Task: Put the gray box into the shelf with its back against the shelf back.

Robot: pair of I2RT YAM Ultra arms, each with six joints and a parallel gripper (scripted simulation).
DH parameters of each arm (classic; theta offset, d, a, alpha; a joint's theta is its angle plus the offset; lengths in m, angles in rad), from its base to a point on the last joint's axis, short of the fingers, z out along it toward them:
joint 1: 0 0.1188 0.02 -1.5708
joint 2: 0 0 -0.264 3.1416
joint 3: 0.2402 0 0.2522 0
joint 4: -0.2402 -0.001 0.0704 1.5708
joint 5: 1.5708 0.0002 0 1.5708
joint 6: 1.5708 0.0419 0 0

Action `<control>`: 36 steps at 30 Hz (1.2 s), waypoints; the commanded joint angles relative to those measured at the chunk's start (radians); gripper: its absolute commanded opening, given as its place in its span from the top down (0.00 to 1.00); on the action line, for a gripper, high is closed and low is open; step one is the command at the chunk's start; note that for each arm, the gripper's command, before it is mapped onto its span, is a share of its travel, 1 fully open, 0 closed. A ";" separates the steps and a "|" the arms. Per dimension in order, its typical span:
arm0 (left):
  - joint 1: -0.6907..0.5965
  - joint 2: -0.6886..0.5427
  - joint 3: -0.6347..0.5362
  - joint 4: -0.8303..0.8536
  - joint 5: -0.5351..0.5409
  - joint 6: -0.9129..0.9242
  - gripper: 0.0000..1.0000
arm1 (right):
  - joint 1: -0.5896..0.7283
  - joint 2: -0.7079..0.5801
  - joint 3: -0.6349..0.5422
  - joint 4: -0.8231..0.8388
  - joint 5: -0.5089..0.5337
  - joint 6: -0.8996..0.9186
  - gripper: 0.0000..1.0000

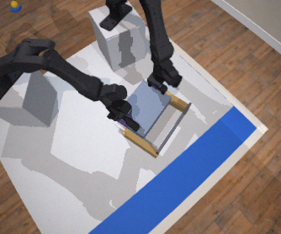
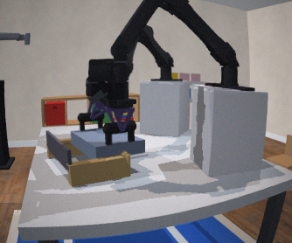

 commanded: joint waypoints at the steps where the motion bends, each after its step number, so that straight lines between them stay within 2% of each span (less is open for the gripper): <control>1: 0.020 -0.042 0.076 0.030 0.003 -0.001 0.85 | -0.017 -0.030 0.059 0.041 0.027 -0.012 0.85; 6: 0.024 -0.055 0.100 0.006 0.001 -0.002 0.85 | -0.021 -0.045 0.086 0.017 0.026 -0.017 0.85; 7: 0.026 0.019 0.115 -0.016 -0.004 -0.001 0.85 | -0.022 -0.002 0.099 0.009 0.023 -0.019 0.85; 10: 0.027 -0.034 0.120 0.010 -0.006 -0.002 0.85 | -0.018 -0.021 0.109 0.017 0.022 -0.017 0.85; 14: 0.034 -0.033 0.143 -0.039 -0.003 0.005 0.85 | -0.030 -0.024 0.134 -0.023 0.017 -0.023 0.85; 15: 0.035 0.003 0.155 -0.038 0.003 0.008 0.85 | -0.031 0.027 0.148 -0.022 0.017 -0.026 0.85; 16: 0.035 0.032 0.166 -0.033 0.005 0.017 0.85 | -0.031 0.024 0.156 -0.021 0.017 -0.027 0.85; 20: 0.038 -0.015 0.192 -0.030 -0.009 0.014 0.85 | -0.037 0.019 0.194 -0.045 0.014 -0.032 0.85; 21: 0.041 0.068 0.212 -0.068 -0.004 0.016 0.85 | -0.038 0.036 0.206 -0.050 0.014 -0.034 0.85; 23: 0.041 0.015 0.216 -0.042 0.007 0.018 0.85 | -0.039 0.029 0.216 -0.046 0.012 -0.033 0.85; 26: 0.046 0.003 0.226 -0.081 -0.009 0.016 0.85 | -0.021 0.019 0.235 -0.082 0.010 -0.033 0.85; 27: 0.046 -0.002 0.223 -0.045 -0.008 0.016 0.85 | -0.026 0.013 0.228 -0.049 0.011 -0.031 0.85; 31: 0.048 0.009 0.241 -0.080 -0.009 0.018 0.85 | -0.045 0.056 0.257 -0.087 0.005 -0.035 0.85; 33: 0.050 0.061 0.258 -0.074 0.005 0.024 0.85 | -0.044 0.053 0.263 -0.076 0.007 -0.036 0.85; 36: 0.049 0.038 0.277 -0.107 -0.003 0.024 0.85 | -0.047 0.057 0.289 -0.101 0.005 -0.041 0.85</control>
